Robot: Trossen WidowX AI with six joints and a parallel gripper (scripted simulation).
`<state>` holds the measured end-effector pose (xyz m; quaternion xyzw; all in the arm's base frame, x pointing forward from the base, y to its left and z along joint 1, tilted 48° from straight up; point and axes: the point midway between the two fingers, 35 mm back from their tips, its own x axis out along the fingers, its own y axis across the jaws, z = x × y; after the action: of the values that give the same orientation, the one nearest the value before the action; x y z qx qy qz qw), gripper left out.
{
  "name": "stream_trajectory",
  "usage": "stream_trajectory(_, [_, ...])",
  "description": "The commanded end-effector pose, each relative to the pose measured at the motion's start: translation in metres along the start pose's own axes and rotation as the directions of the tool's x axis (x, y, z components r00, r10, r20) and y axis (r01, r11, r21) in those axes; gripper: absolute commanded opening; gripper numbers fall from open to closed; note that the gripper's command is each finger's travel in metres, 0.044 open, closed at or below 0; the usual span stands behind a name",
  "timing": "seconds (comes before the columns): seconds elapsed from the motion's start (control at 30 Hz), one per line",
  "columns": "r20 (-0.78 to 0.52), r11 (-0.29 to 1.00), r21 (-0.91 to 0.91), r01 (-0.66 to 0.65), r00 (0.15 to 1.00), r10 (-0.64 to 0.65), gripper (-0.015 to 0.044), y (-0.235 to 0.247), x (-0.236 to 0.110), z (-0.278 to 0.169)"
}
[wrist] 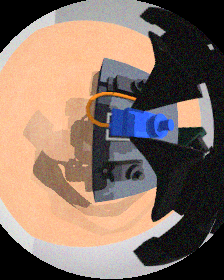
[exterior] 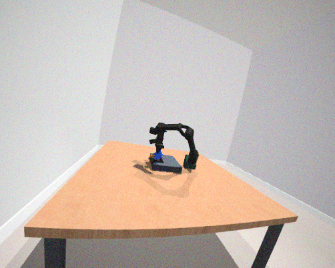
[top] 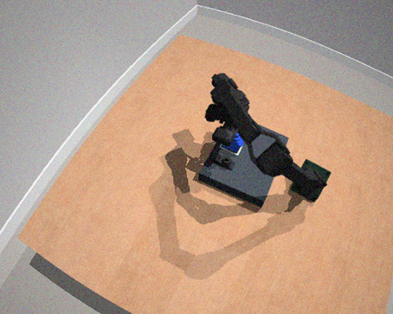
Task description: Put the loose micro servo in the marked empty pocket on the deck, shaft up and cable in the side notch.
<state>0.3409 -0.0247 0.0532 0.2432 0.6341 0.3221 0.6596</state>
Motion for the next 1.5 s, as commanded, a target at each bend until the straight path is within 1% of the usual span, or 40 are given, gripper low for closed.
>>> stream_trajectory(0.0, [0.001,1.0,0.008,-0.003,1.0,0.003,0.0,0.001,0.004,-0.001])
stream_trajectory(1.47, [0.002,1.0,0.007,-0.004,1.0,0.004,0.0,0.001,0.037,-0.001])
